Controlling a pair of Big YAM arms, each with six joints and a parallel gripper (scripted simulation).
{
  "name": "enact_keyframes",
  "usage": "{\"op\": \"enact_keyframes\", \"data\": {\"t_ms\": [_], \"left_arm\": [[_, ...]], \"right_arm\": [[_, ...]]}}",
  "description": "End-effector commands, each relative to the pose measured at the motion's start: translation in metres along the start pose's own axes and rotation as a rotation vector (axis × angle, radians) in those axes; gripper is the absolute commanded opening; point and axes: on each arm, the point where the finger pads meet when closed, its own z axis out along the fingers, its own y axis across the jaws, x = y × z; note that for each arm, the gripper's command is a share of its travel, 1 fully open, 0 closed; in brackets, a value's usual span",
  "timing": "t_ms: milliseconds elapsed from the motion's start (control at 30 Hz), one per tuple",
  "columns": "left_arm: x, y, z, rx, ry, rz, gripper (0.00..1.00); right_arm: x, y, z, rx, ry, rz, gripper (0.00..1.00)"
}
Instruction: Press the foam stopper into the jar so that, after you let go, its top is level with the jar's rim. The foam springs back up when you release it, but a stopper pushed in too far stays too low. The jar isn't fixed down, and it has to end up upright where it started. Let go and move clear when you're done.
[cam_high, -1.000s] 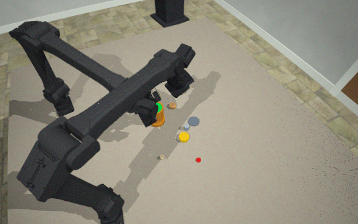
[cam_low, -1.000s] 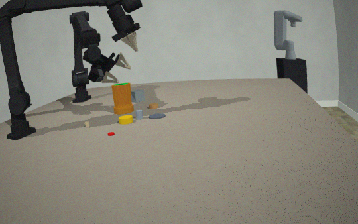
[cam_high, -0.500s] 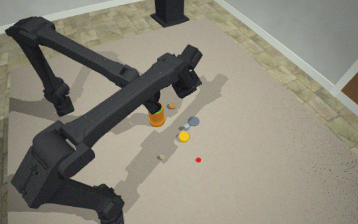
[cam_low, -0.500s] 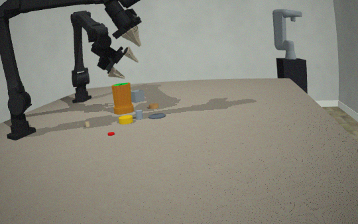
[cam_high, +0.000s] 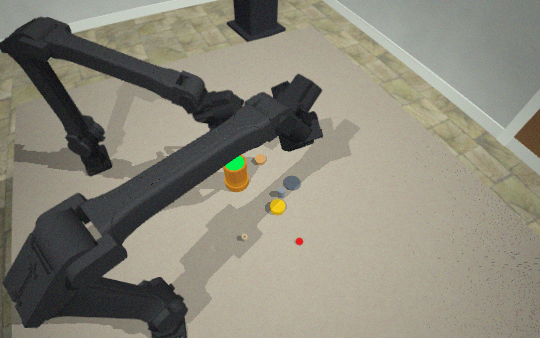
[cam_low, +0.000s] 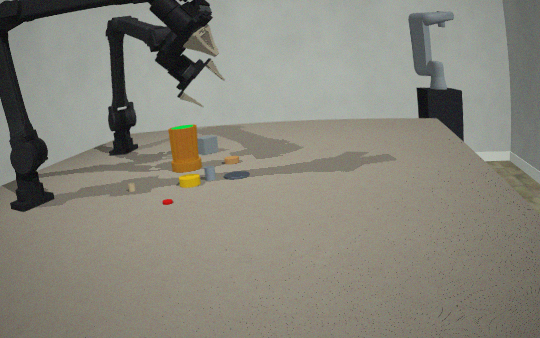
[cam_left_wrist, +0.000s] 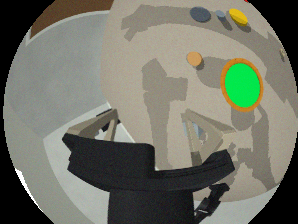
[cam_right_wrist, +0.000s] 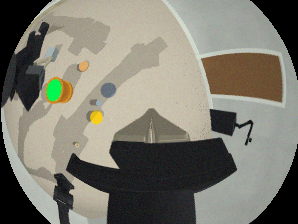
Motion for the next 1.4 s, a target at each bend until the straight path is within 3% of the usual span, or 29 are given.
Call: {"op": "enact_keyframes", "data": {"t_ms": [0,133,200,233,633,767,867,1133,1367], "left_arm": [[0.01,0.041,0.0,-0.03,-0.055,-0.216,0.98],[0.017,0.057,0.002,-0.03,-0.091,-0.31,0.98],[0.021,0.064,0.009,-0.022,-0.118,-0.384,0.98],[0.027,0.078,0.006,-0.03,-0.143,-0.437,0.98],[0.086,0.187,-0.016,-0.098,-0.411,-0.912,0.98],[0.094,0.194,-0.011,-0.098,-0.44,-0.962,0.98],[0.12,0.228,-0.033,-0.144,-0.533,-1.069,0.98],[0.173,0.282,-0.07,-0.221,-0.738,-1.255,0.98],[0.193,0.295,-0.073,-0.239,-0.801,-1.301,0.98]], "right_arm": [[0.008,-0.033,-0.02,0.105,-0.045,0.16,0.0],[0.016,-0.047,-0.024,0.148,-0.063,0.232,0.0],[0.025,-0.052,-0.012,0.16,-0.065,0.289,0.0],[0.027,-0.065,-0.033,0.208,-0.095,0.323,0.0],[0.086,-0.141,-0.094,0.49,-0.257,0.688,0.0],[0.099,-0.148,-0.086,0.507,-0.264,0.742,0.0],[0.111,-0.165,-0.128,0.603,-0.344,0.817,0.0],[0.147,-0.193,-0.181,0.763,-0.495,0.985,0.0],[0.17,-0.201,-0.18,0.803,-0.525,1.048,0.0]]}}
